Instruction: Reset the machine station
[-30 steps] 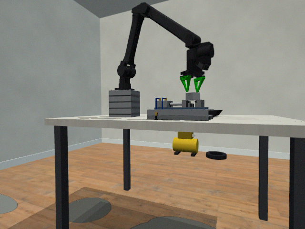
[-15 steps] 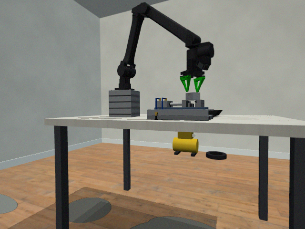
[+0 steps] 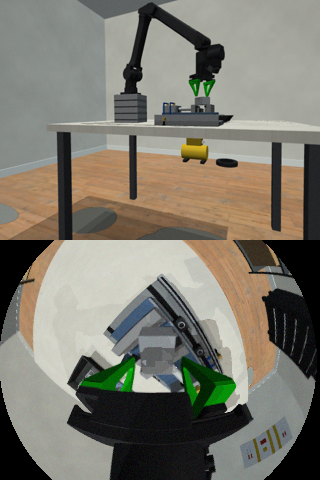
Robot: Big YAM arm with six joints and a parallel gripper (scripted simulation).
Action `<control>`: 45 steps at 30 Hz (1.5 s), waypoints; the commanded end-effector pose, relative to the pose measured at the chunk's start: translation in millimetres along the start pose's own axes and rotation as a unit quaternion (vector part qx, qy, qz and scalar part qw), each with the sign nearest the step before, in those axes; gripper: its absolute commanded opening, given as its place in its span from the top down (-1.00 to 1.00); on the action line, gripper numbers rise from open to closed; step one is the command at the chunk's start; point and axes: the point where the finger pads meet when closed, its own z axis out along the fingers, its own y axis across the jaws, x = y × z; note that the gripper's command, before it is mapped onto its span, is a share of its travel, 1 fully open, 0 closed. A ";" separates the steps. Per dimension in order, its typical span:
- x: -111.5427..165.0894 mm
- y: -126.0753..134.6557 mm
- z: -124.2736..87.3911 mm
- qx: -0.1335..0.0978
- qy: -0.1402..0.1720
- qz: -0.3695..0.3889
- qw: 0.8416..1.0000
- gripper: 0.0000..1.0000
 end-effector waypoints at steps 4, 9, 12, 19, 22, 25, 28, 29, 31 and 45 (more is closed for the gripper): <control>-12.1 -2.8 4.9 0.000 -0.002 0.006 1.000 -0.28; -12.0 -2.8 6.3 0.000 -0.003 0.006 1.000 -0.28; -11.4 -3.1 8.1 0.000 -0.003 0.006 1.000 -0.28; -7.9 -4.7 13.6 0.001 0.000 0.006 1.000 -0.28; -5.9 -5.6 16.3 0.002 0.001 0.006 1.000 -0.28; -4.7 -6.1 17.8 0.002 0.002 0.006 1.000 -0.28; -3.7 -6.6 19.2 0.003 0.004 0.006 1.000 -0.28; -3.4 -6.7 19.8 0.003 0.004 0.006 1.000 -0.28; -3.0 -6.9 20.9 0.003 0.004 0.006 1.000 -0.28; -1.5 -7.5 24.9 0.004 0.006 0.005 1.000 -0.28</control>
